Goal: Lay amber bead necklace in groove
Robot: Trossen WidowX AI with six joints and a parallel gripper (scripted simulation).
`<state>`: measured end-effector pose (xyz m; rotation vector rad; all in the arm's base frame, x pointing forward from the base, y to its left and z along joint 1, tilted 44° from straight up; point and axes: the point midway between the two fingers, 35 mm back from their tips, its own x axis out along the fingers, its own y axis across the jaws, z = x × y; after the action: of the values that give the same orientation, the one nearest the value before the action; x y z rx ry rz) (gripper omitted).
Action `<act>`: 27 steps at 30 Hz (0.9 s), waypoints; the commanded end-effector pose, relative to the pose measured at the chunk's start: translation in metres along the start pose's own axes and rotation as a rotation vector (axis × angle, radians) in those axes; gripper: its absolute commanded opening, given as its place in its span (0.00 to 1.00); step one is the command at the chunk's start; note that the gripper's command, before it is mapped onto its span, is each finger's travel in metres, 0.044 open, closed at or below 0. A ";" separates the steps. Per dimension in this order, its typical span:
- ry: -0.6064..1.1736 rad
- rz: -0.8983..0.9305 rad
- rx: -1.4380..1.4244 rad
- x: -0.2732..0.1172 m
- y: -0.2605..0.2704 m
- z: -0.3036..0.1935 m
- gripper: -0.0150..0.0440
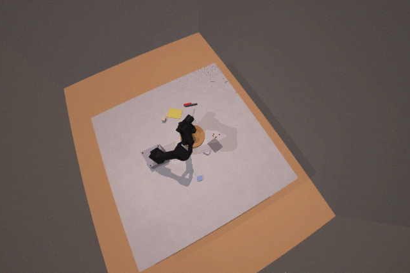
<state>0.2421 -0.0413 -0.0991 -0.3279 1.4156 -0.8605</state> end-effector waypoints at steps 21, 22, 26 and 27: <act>0.004 -0.005 -0.002 0.009 -0.016 -0.011 0.25; 0.004 -0.005 -0.002 0.009 -0.016 -0.011 0.25; 0.004 -0.005 -0.002 0.009 -0.016 -0.011 0.25; 0.000 0.001 0.002 0.006 -0.014 -0.010 0.30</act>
<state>0.2281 -0.0519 -0.0959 -0.3261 1.4146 -0.8605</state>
